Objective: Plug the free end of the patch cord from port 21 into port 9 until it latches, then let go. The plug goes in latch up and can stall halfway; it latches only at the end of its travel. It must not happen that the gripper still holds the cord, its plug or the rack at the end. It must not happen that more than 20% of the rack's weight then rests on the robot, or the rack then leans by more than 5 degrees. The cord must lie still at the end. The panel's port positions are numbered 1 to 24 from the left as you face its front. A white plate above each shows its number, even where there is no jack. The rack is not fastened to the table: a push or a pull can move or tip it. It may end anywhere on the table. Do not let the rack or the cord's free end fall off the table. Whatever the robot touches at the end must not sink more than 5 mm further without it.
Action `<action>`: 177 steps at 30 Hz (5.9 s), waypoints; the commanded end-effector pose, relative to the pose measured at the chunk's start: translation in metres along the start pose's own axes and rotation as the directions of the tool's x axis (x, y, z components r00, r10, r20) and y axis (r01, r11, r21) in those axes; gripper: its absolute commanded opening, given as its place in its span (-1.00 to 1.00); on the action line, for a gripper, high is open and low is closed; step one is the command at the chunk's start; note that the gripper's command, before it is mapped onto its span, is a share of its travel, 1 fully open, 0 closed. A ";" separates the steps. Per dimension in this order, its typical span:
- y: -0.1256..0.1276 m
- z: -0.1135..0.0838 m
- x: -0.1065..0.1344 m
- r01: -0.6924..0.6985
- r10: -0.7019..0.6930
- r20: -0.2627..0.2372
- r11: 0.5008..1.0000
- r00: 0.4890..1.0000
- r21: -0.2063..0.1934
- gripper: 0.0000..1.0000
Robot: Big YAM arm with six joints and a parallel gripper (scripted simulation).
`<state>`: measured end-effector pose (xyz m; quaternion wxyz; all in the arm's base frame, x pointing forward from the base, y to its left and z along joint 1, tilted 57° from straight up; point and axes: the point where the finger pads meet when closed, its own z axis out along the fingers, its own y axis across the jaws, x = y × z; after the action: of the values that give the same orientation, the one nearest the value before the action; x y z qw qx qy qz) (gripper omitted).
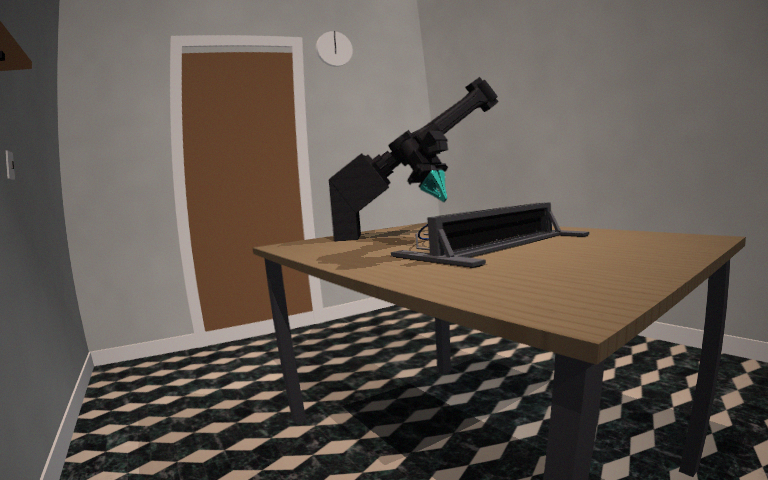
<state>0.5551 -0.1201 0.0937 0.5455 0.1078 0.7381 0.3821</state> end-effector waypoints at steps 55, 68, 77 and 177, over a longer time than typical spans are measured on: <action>0.008 -0.039 -0.015 0.052 -0.052 0.030 0.999 0.998 -0.006 -1.00; 0.003 -0.115 -0.011 0.034 -0.034 0.022 0.999 0.999 0.010 -1.00; 0.002 -0.148 -0.012 0.035 -0.035 0.021 0.999 0.999 0.011 -1.00; 0.355 -0.114 0.209 0.762 -0.983 -0.120 0.185 0.141 -0.621 -1.00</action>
<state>0.2753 0.1971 0.1892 0.4549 -0.5901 0.6530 0.1360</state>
